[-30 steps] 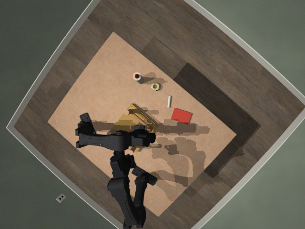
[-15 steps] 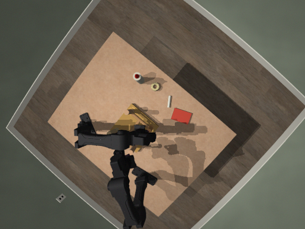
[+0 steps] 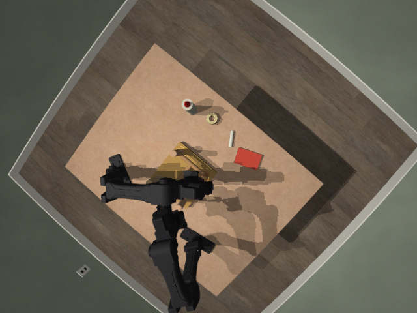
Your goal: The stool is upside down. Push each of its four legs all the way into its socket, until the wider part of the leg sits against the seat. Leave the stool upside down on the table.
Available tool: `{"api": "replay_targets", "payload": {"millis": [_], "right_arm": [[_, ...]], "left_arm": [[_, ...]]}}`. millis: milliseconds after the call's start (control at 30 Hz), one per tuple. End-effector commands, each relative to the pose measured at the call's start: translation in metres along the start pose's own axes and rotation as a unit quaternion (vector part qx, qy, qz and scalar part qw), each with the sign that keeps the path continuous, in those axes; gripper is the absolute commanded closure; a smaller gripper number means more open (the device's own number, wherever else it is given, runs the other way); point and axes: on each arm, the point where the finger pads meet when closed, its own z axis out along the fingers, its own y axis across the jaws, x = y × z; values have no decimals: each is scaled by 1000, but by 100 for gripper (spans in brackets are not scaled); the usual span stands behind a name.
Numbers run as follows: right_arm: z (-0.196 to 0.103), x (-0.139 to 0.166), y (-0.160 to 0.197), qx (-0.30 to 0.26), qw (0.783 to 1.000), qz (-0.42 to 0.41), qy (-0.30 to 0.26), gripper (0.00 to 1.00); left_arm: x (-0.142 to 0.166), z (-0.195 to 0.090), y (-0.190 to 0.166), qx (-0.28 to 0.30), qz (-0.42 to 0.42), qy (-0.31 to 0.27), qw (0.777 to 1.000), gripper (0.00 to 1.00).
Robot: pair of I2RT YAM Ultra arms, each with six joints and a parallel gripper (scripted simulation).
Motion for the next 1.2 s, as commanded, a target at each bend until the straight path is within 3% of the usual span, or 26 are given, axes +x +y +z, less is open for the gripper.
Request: {"api": "replay_targets", "payload": {"millis": [0,300,600,633,700,733,800,833,867,900,1167], "right_arm": [[-5,-4,0,0,1000,2,-27,100],[12,1,-3,2,1000,7,-23,100],[3,-4,-4,3,999,8,-40,100],[3,-4,-4,3,999,8,-40,100],[3,-4,-4,3,999,8,-40,100],[22,5,0,0,1000,1,11,100],[25,8,0,0,1000,1,18,100],[26,9,0,0,1000,1,21,100],[5,4,-4,3,1000,8,-25,100],[0,-2,-4,3,999,8,-37,100],[7,-5,-4,3,1000,8,-25,100]], "left_arm": [[-8,-17,-4,4,5,-23,1000,100],[-8,-17,-4,4,5,-23,1000,100],[-8,-17,-4,4,5,-23,1000,100],[10,10,0,0,1,23,1000,100],[14,16,0,0,1,31,1000,100],[15,21,0,0,1,32,999,100],[18,36,0,0,1,29,1000,100],[31,33,0,0,1,60,998,100],[-2,0,-5,5,6,-11,1000,100],[-8,-5,-5,5,6,-22,1000,100],[0,-11,-6,6,6,-6,1000,100]]}}
